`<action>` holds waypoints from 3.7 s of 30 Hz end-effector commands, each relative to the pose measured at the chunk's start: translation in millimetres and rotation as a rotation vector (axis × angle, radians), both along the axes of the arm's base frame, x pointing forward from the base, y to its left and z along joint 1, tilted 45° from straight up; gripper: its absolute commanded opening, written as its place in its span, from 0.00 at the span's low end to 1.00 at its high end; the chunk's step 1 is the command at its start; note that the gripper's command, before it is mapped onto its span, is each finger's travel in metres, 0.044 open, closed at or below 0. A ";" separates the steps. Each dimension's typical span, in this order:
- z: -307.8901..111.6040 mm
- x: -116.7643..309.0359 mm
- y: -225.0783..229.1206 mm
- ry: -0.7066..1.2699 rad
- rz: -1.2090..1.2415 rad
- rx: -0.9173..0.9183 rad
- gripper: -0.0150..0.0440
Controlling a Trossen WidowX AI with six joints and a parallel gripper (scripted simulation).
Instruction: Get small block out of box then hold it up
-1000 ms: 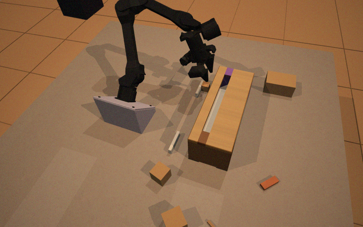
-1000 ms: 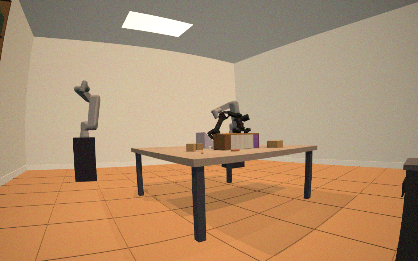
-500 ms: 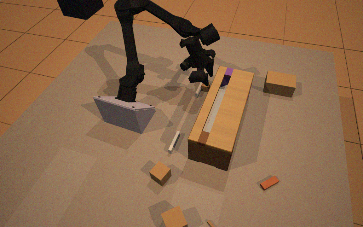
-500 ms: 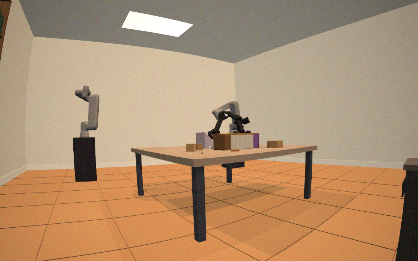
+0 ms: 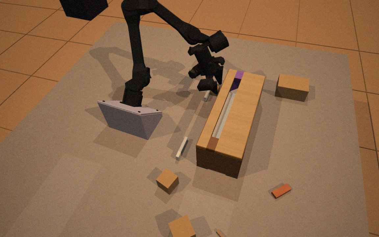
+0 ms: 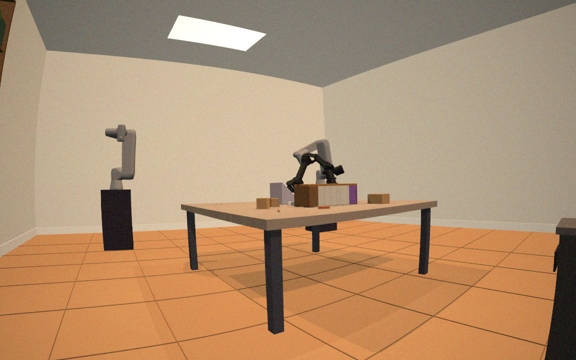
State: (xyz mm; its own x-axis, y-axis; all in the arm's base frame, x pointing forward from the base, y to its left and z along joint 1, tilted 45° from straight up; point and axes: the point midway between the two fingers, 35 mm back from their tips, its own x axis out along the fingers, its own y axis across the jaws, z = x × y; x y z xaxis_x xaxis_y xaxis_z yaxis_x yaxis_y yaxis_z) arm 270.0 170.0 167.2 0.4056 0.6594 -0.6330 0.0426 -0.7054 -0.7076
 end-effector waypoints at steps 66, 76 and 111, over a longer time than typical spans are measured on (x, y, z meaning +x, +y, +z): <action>11.7 -11.4 -64.6 0.771 -0.673 0.377 0.25; 7.7 -16.7 -77.3 1.081 -0.960 0.532 0.25; 5.6 -37.2 -114.2 2.173 -1.984 1.066 0.25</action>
